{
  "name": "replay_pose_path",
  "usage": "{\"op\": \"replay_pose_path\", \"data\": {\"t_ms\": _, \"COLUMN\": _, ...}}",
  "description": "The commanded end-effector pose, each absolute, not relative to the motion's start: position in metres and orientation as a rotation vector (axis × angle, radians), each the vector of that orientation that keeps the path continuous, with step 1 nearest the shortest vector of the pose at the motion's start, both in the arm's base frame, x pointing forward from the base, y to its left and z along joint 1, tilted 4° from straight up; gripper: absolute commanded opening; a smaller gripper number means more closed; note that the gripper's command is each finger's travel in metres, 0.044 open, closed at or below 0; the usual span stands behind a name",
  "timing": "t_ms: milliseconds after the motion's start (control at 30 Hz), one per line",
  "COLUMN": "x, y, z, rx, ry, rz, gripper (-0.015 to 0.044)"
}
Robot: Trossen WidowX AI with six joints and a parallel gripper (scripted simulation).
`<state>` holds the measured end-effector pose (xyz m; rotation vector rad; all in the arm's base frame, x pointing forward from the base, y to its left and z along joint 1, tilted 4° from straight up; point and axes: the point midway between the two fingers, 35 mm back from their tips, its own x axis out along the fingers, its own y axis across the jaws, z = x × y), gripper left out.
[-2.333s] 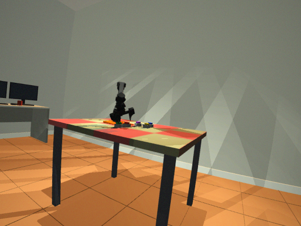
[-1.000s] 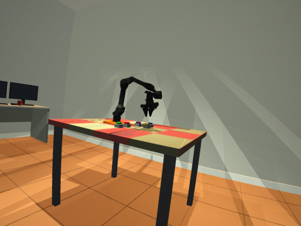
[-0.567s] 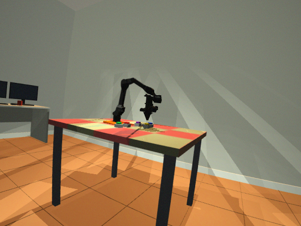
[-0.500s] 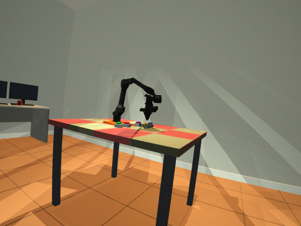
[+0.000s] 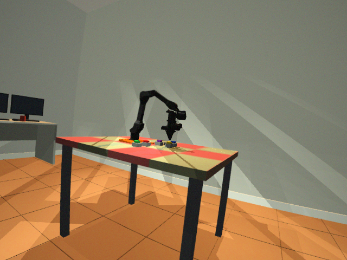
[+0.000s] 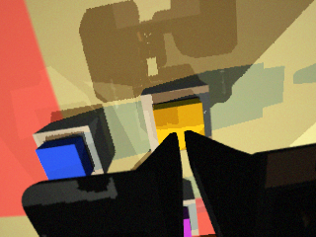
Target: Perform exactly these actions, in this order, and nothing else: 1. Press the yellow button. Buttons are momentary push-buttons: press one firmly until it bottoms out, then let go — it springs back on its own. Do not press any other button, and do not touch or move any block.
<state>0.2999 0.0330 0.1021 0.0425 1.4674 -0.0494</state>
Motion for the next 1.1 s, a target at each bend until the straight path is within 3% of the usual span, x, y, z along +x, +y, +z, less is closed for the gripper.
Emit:
{"op": "replay_pose_path", "data": {"t_ms": 0, "x": 0.301, "y": 0.032, "z": 0.094, "rx": 0.033, "ry": 1.47, "rz": -0.05, "gripper": 0.002}}
{"op": "replay_pose_path", "data": {"t_ms": 1067, "x": 0.301, "y": 0.033, "z": 0.09, "rx": 0.039, "ry": 1.469, "rz": -0.05, "gripper": 0.002}}
